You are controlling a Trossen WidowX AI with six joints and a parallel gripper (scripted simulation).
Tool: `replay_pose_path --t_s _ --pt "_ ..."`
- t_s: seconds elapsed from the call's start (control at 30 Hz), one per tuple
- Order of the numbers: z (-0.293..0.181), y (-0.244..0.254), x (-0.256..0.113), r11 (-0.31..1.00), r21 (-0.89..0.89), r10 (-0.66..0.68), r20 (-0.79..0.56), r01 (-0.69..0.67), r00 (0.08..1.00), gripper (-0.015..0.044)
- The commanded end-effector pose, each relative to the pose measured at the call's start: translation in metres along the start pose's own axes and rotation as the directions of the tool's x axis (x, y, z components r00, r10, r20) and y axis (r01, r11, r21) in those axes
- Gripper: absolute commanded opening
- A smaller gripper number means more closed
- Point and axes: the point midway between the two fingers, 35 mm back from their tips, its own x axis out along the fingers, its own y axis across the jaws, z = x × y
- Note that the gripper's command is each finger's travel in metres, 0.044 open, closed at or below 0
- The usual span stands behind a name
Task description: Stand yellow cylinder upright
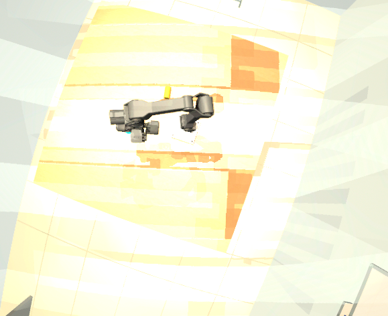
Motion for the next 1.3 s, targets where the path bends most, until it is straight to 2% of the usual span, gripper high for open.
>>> replay_pose_path --t_s 0.0,0.17,0.3,0.47,0.63,0.73,0.83,1.17,1.27 --pt "-0.072 -0.01 -0.01 0.751 0.657 0.005 -0.108 0.067 0.994 0.0309" --pt "-0.122 -0.004 -0.017 0.327 0.933 0.036 -0.169 0.148 0.985 0.0309" --pt "-0.159 0.007 -0.024 -0.071 0.975 0.073 -0.206 0.211 0.976 0.0309" --pt "-0.202 0.028 -0.034 -0.532 0.804 0.126 -0.236 0.266 0.964 0.0309" --pt "-0.24 0.057 -0.045 -0.858 0.432 0.184 -0.246 0.278 0.952 0.0309" --pt "-0.259 0.078 -0.051 -0.954 0.151 0.219 -0.243 0.26 0.945 0.0309" --pt "-0.274 0.097 -0.057 -0.968 -0.094 0.247 -0.235 0.231 0.94 0.0309" --pt "-0.275 0.098 -0.057 -0.967 -0.11 0.249 -0.234 0.229 0.94 0.0309" --pt "-0.283 0.101 -0.037 -0.967 -0.11 0.249 -0.235 0.229 0.94 0.0309"
